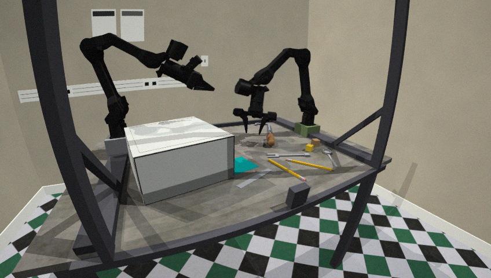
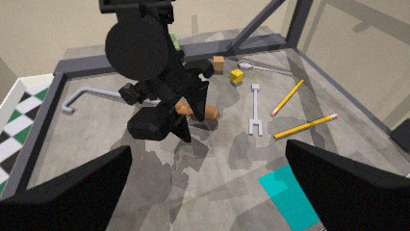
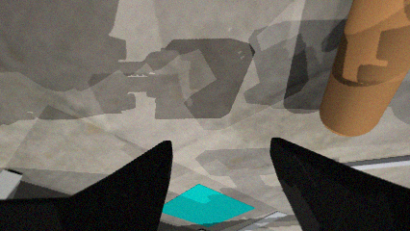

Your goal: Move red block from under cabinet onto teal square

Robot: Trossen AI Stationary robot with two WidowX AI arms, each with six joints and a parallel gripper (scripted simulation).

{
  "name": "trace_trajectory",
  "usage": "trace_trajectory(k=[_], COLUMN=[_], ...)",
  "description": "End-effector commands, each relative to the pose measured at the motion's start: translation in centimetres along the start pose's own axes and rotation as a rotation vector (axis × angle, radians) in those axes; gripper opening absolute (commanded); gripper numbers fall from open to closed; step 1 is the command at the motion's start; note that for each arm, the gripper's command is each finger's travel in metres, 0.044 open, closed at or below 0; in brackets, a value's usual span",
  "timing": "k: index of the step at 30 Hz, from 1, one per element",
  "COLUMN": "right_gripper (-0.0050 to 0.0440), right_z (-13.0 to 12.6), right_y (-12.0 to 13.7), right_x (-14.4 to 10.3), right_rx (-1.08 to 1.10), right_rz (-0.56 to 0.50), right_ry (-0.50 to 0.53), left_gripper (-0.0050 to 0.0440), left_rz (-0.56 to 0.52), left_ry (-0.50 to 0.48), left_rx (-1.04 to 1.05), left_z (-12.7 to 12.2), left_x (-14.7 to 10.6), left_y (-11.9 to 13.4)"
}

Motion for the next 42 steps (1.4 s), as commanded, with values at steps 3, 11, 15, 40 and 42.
trace_trajectory(k=[3, 11, 15, 40, 42], right_gripper=[0.026, 0.026, 0.026, 0.0184, 0.0181], right_z=[-3.5, -6.0, -7.1, -7.2, -7.1], right_y=[1.1, 1.6, 1.5, -0.1, 0.1], right_x=[-1.5, -1.6, -1.0, 3.7, 3.7], right_rx=[-0.052, -0.084, -0.094, -0.095, -0.096], right_rz=[-0.162, -0.297, -0.364, -0.388, -0.382], right_ry=[-0.008, -0.002, 0.013, 0.019, 0.013], left_gripper=[0.044, 0.044, 0.044, 0.044, 0.044], left_rz=[-0.031, -0.036, -0.038, -0.038, -0.038], left_ry=[-0.003, -0.003, -0.006, -0.006, -0.006], left_rx=[0.006, 0.006, 0.002, 0.002, 0.002], left_z=[0.2, 0.2, 0.2, 0.2, 0.2], left_x=[0.0, -0.1, -0.2, -0.2, -0.2], left_y=[-0.6, -0.7, -0.8, -0.8, -0.8])
Point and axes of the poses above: on each arm, the point midway between the two fingers, 35 mm back from their tips, its own x axis out along the fingers, its own z axis across the jaws, y = z × x, the point moved 10 cm from there along -x, back along the fingers, and after that the axes turned 5 degrees about x, right-handed, at the moved point
